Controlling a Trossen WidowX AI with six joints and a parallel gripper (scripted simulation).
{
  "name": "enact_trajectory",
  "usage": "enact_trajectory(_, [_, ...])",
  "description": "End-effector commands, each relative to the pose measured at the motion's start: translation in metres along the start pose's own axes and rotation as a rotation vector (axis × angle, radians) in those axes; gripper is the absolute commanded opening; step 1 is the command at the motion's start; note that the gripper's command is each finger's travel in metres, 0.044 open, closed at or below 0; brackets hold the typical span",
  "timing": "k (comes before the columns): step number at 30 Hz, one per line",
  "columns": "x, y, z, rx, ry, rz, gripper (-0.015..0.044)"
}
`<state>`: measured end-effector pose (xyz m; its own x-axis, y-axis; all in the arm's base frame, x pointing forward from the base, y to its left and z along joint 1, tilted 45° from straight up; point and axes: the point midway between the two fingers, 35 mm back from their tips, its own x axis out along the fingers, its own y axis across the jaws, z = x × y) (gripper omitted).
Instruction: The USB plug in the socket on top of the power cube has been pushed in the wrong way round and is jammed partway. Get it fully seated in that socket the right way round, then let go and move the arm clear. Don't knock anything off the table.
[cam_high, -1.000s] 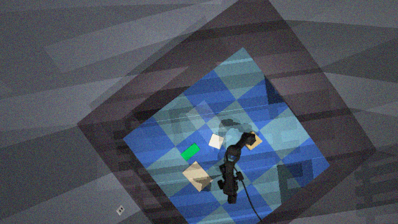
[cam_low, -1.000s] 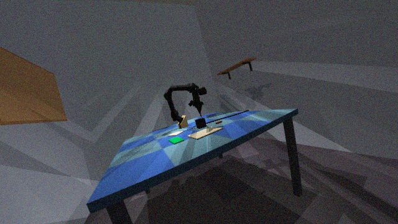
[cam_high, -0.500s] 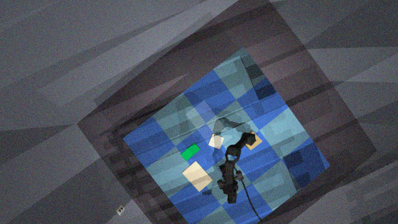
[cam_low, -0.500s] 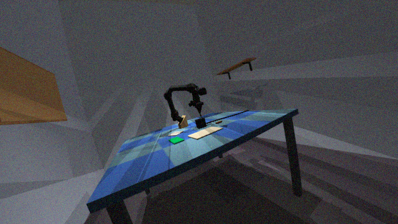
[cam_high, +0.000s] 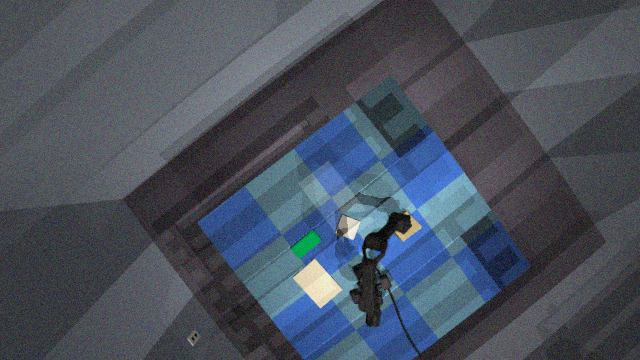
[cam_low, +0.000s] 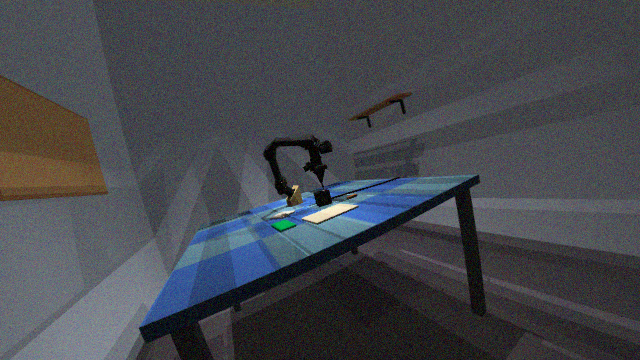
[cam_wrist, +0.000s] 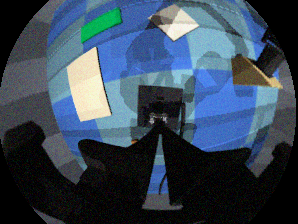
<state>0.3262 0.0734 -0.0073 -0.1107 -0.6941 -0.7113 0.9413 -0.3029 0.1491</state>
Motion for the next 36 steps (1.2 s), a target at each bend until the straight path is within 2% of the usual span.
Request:
enact_trajectory(1, [0.0006,0.0007,0.0004,-0.004,-0.001,0.004,0.0000])
enact_trajectory(36, [0.0048,0.0007,0.0006,-0.005,-0.002,0.004,0.0000])
